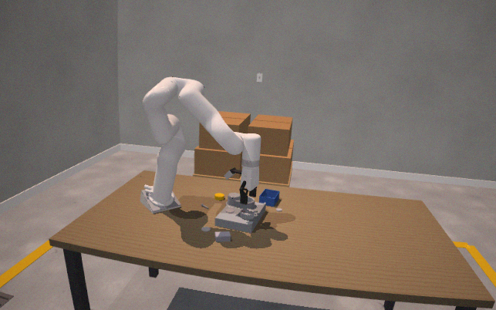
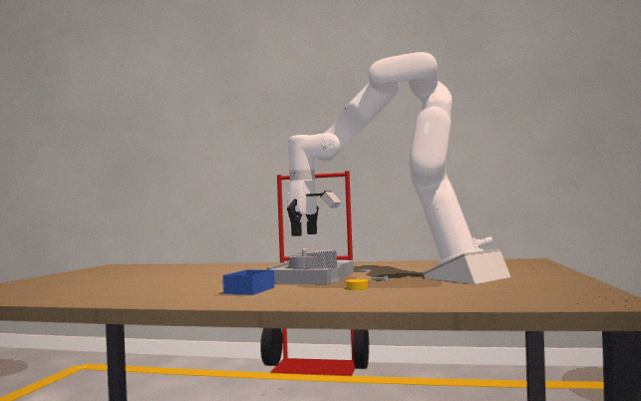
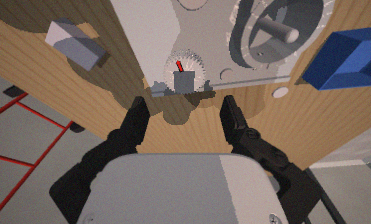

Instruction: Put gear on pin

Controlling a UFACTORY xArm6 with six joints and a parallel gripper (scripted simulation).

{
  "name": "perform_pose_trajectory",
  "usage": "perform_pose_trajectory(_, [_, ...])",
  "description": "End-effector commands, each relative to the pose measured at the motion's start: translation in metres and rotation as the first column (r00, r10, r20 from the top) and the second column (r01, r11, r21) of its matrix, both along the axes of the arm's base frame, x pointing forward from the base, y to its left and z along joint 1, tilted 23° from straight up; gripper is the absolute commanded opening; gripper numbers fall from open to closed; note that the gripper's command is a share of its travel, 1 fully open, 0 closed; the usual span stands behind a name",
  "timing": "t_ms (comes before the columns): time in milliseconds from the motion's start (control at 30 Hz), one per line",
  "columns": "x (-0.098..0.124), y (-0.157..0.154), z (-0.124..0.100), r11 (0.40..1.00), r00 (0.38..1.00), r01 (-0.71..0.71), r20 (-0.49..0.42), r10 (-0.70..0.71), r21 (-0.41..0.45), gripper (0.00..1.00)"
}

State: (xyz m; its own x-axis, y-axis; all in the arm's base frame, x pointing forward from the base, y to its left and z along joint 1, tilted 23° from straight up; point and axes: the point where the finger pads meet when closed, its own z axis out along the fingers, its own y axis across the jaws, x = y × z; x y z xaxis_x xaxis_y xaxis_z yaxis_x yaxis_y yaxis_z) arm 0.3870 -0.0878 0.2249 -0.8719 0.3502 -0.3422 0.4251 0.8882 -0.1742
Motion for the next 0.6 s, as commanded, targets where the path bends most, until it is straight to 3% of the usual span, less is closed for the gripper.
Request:
perform_pose_trajectory(0, [0.0008,0.0001,0.0016,1.0,1.0,0.019,0.01,-0.019,0.005,1.0])
perform_pose_trajectory(167, [0.0007,0.0,0.0016,0.993,0.992,0.117,0.04,-0.118,0.033,1.0])
perform_pose_trajectory(333, [0.0005,-0.0001,0.0018,0.947,0.945,0.305,0.091,-0.314,0.099,1.0])
perform_pose_trajectory(400, [0.0005,-0.0001,0.0018,0.947,0.945,0.305,0.091,-0.314,0.099,1.0])
perform_pose_trajectory(567, [0.0002,-0.0002,0.002,0.811,0.804,0.547,0.138,-0.578,0.207,1.0])
